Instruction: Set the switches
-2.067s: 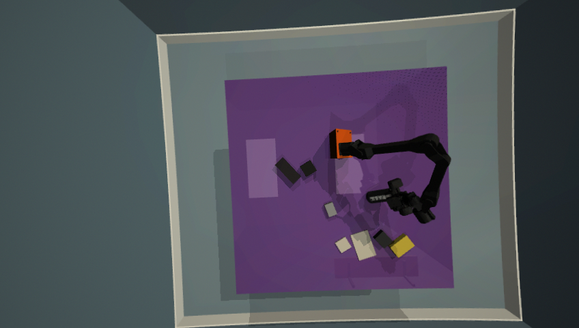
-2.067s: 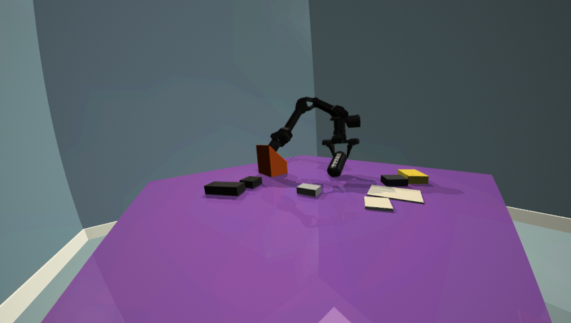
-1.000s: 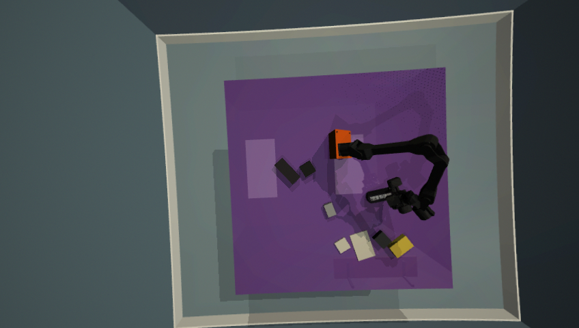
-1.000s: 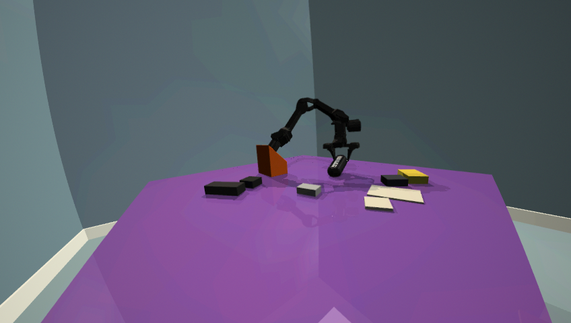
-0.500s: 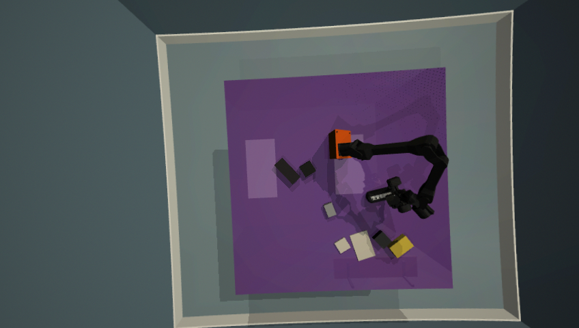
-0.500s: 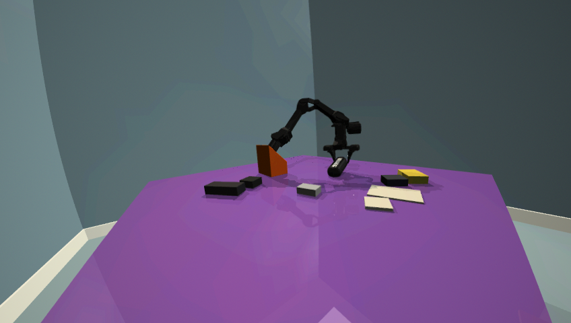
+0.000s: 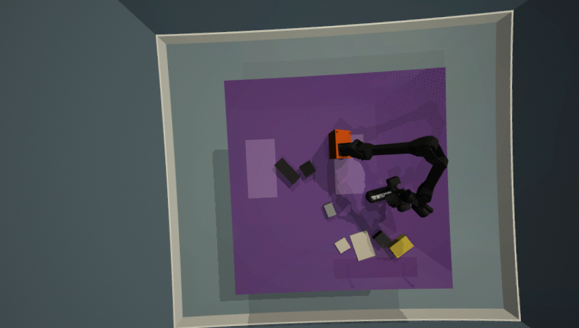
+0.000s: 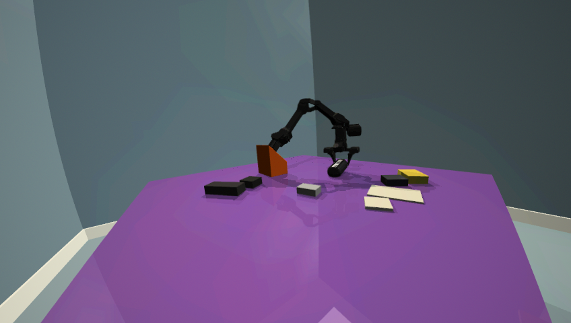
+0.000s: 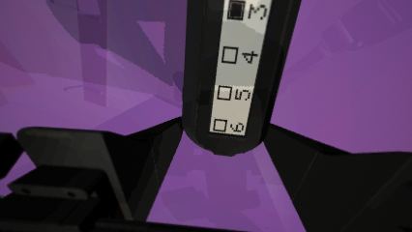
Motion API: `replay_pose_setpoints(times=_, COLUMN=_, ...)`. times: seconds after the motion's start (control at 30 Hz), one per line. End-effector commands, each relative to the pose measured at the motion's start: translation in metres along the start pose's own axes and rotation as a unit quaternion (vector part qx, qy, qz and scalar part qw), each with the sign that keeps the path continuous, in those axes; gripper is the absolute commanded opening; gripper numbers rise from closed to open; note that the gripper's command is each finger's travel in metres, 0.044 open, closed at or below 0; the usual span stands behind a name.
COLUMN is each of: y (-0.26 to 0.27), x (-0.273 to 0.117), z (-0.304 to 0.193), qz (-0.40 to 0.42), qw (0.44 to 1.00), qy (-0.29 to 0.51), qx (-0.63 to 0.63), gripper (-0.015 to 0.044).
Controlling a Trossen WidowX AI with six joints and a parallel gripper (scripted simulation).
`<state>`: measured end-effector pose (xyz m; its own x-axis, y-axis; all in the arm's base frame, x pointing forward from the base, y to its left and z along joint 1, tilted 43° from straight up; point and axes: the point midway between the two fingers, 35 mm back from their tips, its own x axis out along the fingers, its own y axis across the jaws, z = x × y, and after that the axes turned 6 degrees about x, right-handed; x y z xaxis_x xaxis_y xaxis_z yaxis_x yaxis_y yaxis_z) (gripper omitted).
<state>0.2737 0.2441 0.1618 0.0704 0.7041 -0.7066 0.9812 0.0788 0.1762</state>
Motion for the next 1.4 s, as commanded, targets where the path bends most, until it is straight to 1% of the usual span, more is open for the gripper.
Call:
replay_pose_setpoints(times=0.0, y=-0.002, x=0.005, z=0.005, qz=-0.004, qw=1.0, qy=-0.007, qx=0.009, gripper=0.0338)
replay_pose_setpoints(times=0.6, y=-0.002, x=0.019, z=0.002, qz=-0.004, qw=1.0, qy=-0.006, qx=0.009, gripper=0.0338)
replay_pose_setpoints(times=0.97, y=-0.001, x=0.019, z=-0.001, qz=-0.002, qw=1.0, qy=-0.002, qx=0.005, gripper=0.0338)
replay_pose_setpoints(times=1.1, y=-0.001, x=0.018, z=-0.002, qz=-0.002, qw=1.0, qy=0.0, qx=0.003, gripper=0.044)
replay_pose_setpoints(times=1.37, y=-0.001, x=0.018, z=-0.002, qz=-0.002, qw=1.0, qy=0.0, qx=0.003, gripper=0.044)
